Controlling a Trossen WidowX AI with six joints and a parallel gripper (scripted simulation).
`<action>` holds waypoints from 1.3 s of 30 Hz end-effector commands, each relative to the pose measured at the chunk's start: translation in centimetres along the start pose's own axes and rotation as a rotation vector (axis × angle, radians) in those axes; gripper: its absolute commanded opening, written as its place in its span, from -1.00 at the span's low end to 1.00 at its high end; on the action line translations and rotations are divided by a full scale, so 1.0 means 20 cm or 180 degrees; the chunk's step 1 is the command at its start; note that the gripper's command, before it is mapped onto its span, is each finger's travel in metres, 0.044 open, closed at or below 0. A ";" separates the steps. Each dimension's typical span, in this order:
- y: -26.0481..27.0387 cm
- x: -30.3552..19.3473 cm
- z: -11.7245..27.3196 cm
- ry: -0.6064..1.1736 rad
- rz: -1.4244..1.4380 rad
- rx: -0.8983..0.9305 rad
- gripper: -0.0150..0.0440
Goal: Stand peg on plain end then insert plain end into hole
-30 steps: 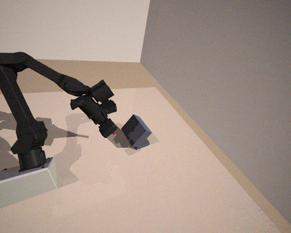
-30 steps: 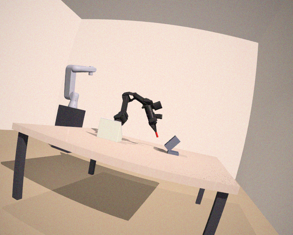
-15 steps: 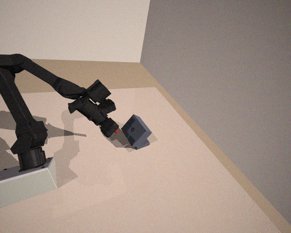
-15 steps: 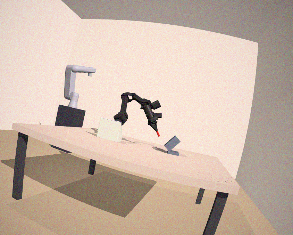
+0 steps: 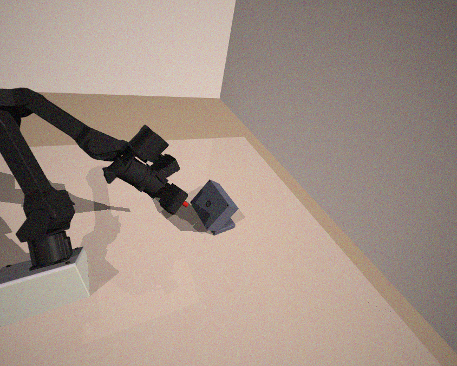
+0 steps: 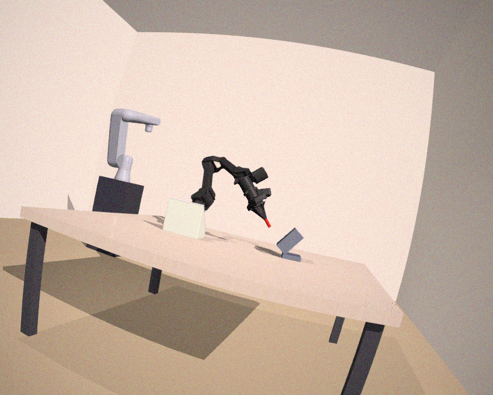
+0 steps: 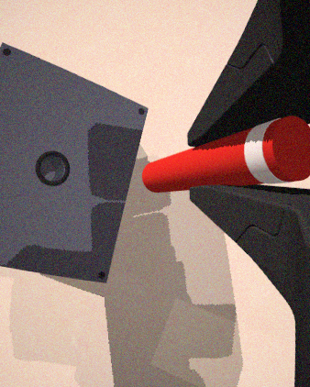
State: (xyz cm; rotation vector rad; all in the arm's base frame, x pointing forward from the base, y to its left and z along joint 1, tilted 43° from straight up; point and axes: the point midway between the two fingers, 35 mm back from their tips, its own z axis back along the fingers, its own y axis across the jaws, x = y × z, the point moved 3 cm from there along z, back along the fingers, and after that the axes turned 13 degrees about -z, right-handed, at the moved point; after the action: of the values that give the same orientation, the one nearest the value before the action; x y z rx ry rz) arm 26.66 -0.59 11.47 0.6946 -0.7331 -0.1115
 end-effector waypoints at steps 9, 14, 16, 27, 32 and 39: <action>-0.01 0.01 -0.01 -0.0127 0.0152 0.0004 -0.49; -0.02 0.02 -0.03 -0.0168 0.0206 -0.0004 -0.49; -0.02 0.03 -0.04 -0.0184 0.0227 -0.0007 -0.49; -0.03 0.05 -0.08 -0.0278 0.0342 -0.0018 -0.49; -0.03 0.05 -0.10 -0.0323 0.0392 -0.0022 -0.49; -0.03 0.06 -0.12 -0.0386 0.0460 -0.0025 -0.49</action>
State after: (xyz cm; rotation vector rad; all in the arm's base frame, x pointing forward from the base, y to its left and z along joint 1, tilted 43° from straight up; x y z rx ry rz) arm 29.06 -0.21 10.76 0.6350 -0.8898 -0.0231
